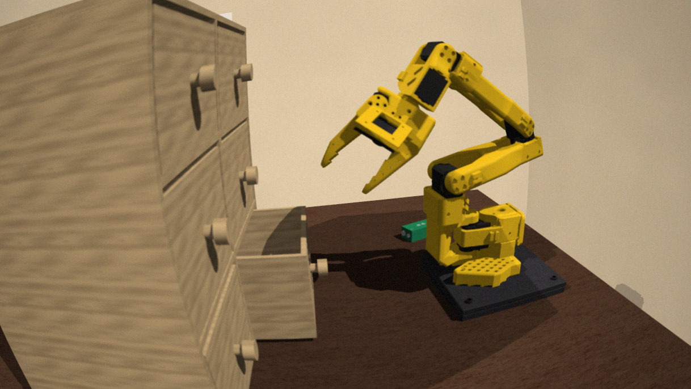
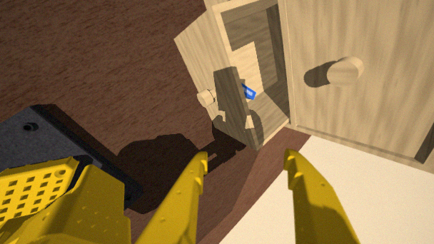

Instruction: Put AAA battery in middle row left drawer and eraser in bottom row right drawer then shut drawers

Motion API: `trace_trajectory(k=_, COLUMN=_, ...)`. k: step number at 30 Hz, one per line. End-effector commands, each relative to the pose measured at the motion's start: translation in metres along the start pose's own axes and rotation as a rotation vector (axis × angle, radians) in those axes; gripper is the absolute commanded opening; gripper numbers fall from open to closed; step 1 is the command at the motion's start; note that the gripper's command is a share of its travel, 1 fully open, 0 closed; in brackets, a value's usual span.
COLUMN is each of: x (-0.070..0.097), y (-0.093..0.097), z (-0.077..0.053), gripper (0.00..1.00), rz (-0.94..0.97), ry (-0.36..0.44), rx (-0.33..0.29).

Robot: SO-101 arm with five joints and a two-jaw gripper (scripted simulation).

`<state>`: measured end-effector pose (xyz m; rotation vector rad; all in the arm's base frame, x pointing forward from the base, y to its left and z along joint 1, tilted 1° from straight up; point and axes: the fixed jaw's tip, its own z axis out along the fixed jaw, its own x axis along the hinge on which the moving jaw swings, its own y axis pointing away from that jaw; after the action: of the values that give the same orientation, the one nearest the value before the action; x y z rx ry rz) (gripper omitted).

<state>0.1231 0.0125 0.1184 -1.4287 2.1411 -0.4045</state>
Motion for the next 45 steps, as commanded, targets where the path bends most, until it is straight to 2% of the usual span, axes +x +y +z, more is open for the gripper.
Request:
trace_trajectory(k=1, x=-0.001, y=0.004, z=0.001, gripper=0.26, rz=0.088, ry=-0.007, rx=-0.006)
trace_trajectory(k=45, x=-0.003, y=0.016, z=0.007, gripper=0.24, rz=0.986, ry=-0.052, rx=-0.004)
